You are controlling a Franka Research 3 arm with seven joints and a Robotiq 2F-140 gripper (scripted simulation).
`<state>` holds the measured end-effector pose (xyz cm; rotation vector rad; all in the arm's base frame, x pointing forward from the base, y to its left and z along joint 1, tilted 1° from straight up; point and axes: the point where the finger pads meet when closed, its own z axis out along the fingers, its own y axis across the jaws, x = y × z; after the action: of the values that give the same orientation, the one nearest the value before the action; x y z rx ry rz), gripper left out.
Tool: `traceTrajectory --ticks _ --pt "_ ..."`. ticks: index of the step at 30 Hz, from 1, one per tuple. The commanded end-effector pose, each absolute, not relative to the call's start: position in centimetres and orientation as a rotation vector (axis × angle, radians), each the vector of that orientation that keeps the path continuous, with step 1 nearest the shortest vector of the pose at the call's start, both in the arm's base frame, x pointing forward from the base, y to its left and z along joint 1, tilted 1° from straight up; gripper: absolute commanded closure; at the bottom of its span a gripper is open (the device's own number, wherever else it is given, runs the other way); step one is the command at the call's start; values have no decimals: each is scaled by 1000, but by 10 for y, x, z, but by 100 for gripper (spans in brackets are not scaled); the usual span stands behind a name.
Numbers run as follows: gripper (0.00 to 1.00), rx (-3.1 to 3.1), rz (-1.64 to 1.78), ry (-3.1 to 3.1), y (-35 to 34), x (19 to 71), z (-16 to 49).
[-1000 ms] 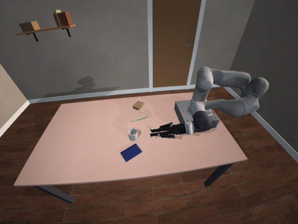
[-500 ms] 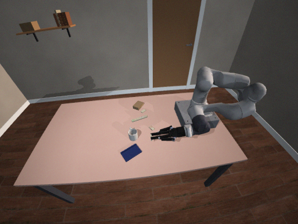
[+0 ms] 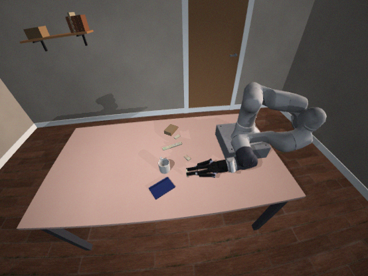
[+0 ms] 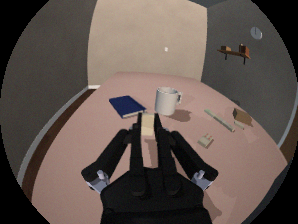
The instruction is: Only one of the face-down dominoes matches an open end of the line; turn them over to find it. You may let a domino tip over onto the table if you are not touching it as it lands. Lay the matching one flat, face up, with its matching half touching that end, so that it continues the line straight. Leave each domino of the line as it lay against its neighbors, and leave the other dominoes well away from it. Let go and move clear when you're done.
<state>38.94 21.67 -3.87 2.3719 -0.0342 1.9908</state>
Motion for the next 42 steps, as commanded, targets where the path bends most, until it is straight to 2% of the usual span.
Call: traceTrajectory --ticks 1,39,40,42 --pt "78 2371 2009 -62 216 391 -44" --pt "78 2371 2009 -62 216 391 -53" --pt "67 2371 2009 -62 216 391 -53" --pt "67 2371 2009 -62 216 391 -53"
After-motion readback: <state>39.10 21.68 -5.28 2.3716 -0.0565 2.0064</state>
